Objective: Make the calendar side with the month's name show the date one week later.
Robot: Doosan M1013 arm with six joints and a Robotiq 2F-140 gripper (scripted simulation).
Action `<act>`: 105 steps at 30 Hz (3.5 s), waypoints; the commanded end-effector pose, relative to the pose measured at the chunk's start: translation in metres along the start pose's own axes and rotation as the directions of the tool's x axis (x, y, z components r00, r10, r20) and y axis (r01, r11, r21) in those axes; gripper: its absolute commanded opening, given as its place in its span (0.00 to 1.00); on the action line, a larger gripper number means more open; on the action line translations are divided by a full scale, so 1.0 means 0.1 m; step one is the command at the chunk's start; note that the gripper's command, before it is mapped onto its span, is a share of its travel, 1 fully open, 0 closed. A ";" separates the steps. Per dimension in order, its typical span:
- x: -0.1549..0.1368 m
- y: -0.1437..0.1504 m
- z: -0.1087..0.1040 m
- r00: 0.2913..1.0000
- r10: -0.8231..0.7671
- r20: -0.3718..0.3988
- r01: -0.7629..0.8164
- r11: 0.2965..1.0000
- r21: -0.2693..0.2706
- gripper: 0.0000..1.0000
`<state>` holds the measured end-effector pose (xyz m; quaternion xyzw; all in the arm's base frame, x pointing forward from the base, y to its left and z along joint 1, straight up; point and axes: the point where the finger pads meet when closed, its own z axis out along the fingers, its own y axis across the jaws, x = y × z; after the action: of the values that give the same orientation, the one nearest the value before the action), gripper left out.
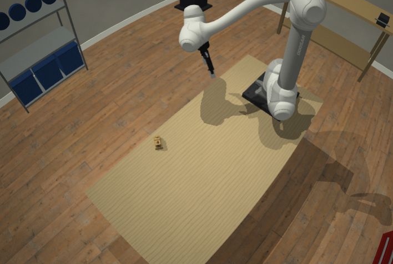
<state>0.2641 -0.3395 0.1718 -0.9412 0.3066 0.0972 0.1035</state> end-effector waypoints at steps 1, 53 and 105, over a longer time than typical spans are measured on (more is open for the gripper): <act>0.52 -0.06 -0.10 1.000 0.008 -0.014 -0.008 0.999 -0.037 1.00; 3.78 -2.80 -0.10 0.970 -0.016 -0.243 -0.019 0.990 -0.140 1.00; 3.87 -2.77 0.20 0.034 -0.990 0.136 0.970 0.000 -0.244 0.35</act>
<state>0.7345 -0.3324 0.0984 -0.8985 -0.4390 0.0039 -0.0007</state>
